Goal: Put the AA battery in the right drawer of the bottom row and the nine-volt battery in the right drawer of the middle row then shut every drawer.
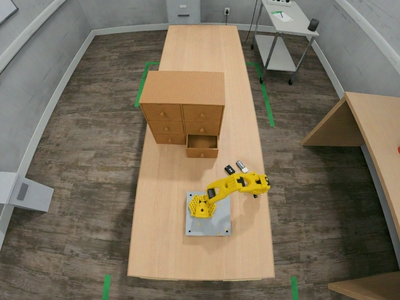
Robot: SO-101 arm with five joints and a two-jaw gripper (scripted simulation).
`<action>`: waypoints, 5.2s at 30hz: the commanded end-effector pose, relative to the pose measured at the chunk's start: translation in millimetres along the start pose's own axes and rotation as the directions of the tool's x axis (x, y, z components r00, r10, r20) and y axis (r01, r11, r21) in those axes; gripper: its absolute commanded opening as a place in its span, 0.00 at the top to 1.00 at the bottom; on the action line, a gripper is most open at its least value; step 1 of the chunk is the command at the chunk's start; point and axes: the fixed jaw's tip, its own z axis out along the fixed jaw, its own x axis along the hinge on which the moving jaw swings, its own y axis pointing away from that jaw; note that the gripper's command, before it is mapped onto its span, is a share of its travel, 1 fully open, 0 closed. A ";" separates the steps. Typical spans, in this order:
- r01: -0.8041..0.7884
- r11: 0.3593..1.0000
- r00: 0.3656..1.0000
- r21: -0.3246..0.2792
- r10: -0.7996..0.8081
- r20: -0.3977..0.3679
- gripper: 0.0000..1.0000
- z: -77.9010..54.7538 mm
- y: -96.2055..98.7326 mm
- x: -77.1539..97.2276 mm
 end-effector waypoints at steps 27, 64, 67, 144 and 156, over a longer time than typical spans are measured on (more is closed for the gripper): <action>0.001 1.000 1.000 -0.021 -0.001 0.002 0.79 6.1 7.1 -0.8; 0.001 1.000 1.000 -0.021 -0.001 0.002 0.85 6.7 8.6 -0.9; 0.001 1.000 1.000 -0.021 -0.001 0.002 0.86 6.7 8.6 -0.9; 0.001 1.000 1.000 -0.021 -0.001 0.002 1.00 -46.0 7.2 -0.2; 0.089 0.996 0.996 -0.020 -0.089 0.004 1.00 -48.9 9.8 -3.2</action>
